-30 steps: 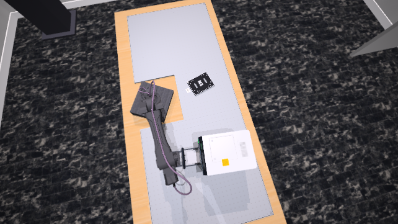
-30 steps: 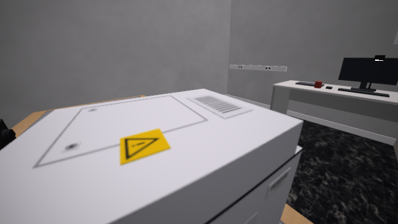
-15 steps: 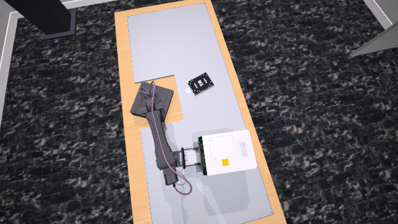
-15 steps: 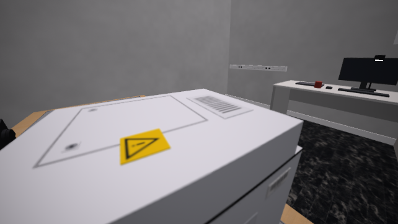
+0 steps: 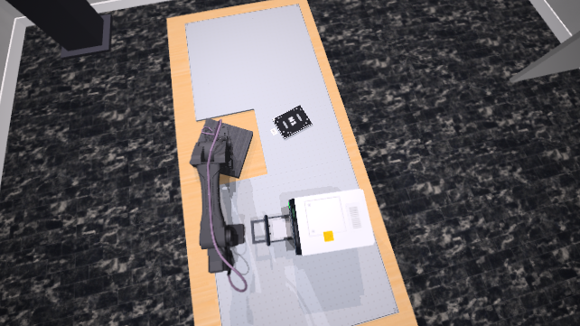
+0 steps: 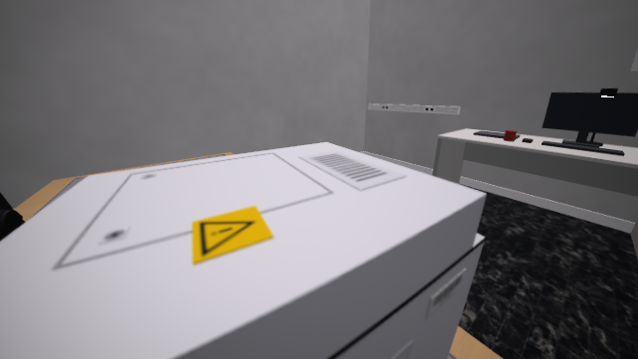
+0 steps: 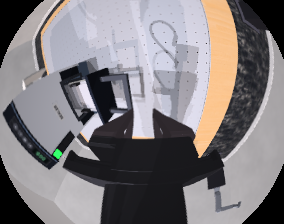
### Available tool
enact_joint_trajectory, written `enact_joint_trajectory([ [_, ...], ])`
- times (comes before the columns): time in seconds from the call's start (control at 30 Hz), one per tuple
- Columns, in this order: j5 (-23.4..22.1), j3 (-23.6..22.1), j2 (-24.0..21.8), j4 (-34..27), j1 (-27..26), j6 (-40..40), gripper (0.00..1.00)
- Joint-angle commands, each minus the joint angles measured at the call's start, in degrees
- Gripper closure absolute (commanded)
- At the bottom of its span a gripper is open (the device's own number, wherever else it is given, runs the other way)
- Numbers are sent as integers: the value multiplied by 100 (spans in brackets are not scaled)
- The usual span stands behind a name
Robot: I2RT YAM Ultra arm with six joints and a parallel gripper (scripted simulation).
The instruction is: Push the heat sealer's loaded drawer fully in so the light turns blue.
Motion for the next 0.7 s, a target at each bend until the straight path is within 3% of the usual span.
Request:
enact_joint_trajectory([
  [0.0, -741, -120, 72, 165, -105, -419, 70],
  [0.13, -803, 90, 88, 160, -10, -490, 70],
  [0.27, -1547, -252, 243, -11, -586, -983, 70],
  [0.47, -2606, -26, 655, -268, -1165, -1831, 70],
  [0.67, -2722, 109, 838, -525, -1082, -2109, 70],
])
